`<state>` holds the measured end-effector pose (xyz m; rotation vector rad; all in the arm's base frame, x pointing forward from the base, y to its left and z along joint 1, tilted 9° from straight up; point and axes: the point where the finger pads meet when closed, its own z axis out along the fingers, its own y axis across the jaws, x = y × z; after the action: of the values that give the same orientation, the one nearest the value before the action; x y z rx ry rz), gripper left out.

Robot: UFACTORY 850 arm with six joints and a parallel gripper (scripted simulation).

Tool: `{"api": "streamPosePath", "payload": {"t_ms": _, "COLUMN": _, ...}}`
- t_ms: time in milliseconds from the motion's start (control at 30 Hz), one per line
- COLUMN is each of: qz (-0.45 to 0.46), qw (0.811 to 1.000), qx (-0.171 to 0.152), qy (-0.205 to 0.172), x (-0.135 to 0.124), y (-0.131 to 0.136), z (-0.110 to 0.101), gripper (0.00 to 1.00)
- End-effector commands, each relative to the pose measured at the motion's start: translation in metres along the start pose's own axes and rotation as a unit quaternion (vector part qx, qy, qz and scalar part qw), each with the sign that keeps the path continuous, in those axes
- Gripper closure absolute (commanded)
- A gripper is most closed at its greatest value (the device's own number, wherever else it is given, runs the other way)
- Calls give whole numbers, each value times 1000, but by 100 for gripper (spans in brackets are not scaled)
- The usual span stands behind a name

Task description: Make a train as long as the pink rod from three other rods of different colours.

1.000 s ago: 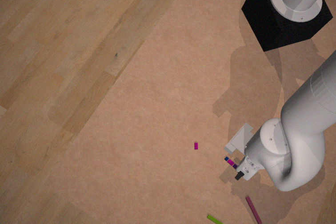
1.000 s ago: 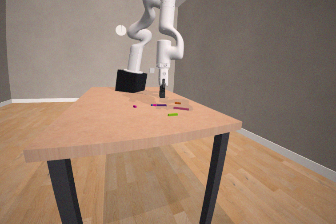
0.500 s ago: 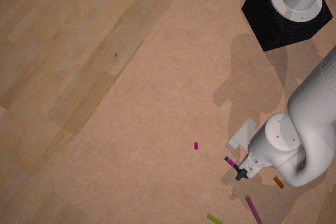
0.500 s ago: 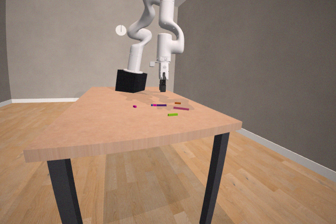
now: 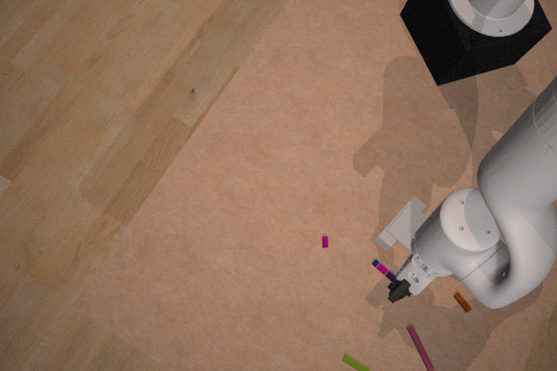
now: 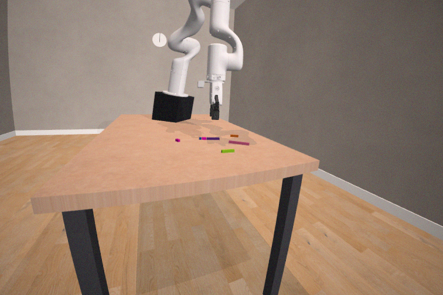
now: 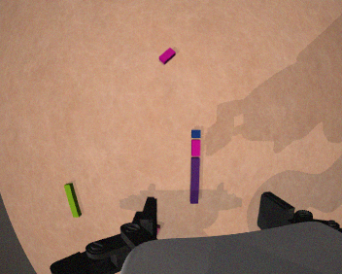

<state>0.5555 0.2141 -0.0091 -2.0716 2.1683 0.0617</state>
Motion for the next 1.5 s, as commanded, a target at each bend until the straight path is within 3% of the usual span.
{"api": "streamPosePath", "payload": {"t_ms": 0, "qz": 0, "qw": 1000, "qx": 1, "qy": 0, "x": 0, "y": -1, "z": -1, "gripper": 0}}
{"api": "streamPosePath", "payload": {"t_ms": 300, "qz": 0, "qw": 1000, "qx": 1, "qy": 0, "x": 0, "y": -1, "z": -9, "gripper": 0}}
{"api": "streamPosePath", "payload": {"t_ms": 667, "qz": 0, "qw": 1000, "qx": 1, "qy": 0, "x": 0, "y": -1, "z": -62, "gripper": 0}}
{"api": "streamPosePath", "payload": {"t_ms": 933, "qz": 0, "qw": 1000, "qx": 1, "qy": 0, "x": 0, "y": -1, "z": -85, "gripper": 0}}
{"api": "streamPosePath", "payload": {"t_ms": 1467, "qz": 0, "qw": 1000, "qx": 1, "qy": 0, "x": 0, "y": -1, "z": -88, "gripper": 0}}
